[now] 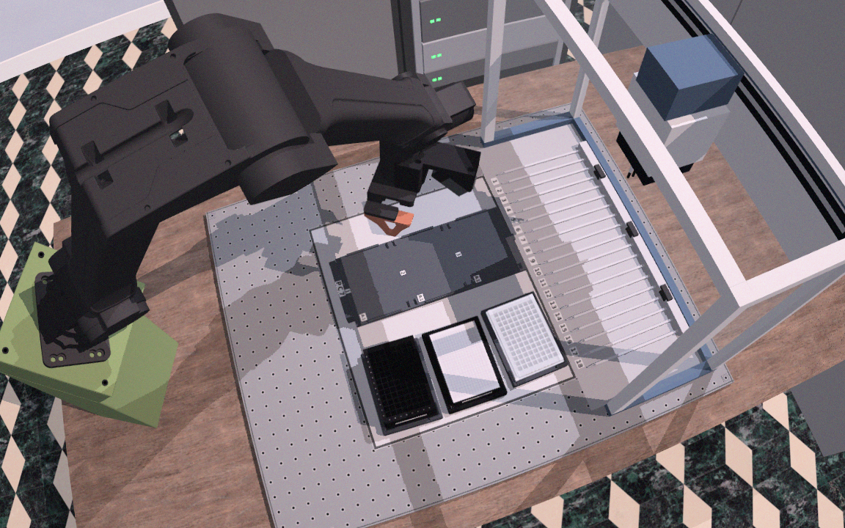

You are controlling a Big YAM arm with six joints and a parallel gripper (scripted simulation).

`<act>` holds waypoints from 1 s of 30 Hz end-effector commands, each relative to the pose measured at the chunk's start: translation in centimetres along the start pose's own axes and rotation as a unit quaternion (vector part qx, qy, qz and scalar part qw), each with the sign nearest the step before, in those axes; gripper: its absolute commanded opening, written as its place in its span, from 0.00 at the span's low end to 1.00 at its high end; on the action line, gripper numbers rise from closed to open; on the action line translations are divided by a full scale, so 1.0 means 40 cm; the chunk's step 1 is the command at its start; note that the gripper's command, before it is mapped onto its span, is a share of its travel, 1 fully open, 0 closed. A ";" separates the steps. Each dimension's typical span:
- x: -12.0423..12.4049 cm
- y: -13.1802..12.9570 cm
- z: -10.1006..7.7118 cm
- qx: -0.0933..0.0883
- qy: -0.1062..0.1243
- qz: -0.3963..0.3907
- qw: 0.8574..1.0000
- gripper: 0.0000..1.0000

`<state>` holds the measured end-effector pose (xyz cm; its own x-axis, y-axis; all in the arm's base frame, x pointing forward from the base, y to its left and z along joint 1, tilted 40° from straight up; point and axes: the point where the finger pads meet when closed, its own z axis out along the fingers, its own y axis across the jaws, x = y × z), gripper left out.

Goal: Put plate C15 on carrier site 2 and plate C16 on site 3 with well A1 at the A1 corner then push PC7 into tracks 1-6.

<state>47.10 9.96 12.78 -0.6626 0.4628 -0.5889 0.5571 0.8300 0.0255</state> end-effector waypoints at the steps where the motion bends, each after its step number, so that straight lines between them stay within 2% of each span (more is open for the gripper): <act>1: -0.011 0.006 -0.040 -0.024 -0.013 -0.064 0.998 1.00; 2: -0.029 -0.024 -0.033 -0.021 -0.015 -0.073 0.997 1.00; 8: -0.049 -0.110 -0.047 -0.028 -0.025 -0.139 0.990 1.00; 15: -0.060 -0.224 -0.065 -0.034 -0.047 -0.242 0.969 1.00; 17: -0.060 -0.224 -0.065 -0.034 -0.047 -0.242 0.969 1.00; 20: -0.060 -0.270 -0.072 -0.035 -0.057 -0.284 0.957 1.00; 22: -0.056 -0.270 -0.072 -0.034 -0.054 -0.286 0.956 1.00; 23: -0.040 -0.252 -0.074 -0.039 -0.052 -0.296 0.953 1.00; 24: -0.062 -0.252 -0.073 -0.036 -0.054 -0.285 0.956 1.00; 29: -0.062 -0.252 -0.073 -0.036 -0.054 -0.285 0.956 1.00; 30: -0.099 -0.242 -0.056 -0.036 -0.058 -0.260 0.963 1.00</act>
<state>41.16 0.97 15.30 -0.8034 -0.0777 -0.5904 0.1007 0.9595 -0.2633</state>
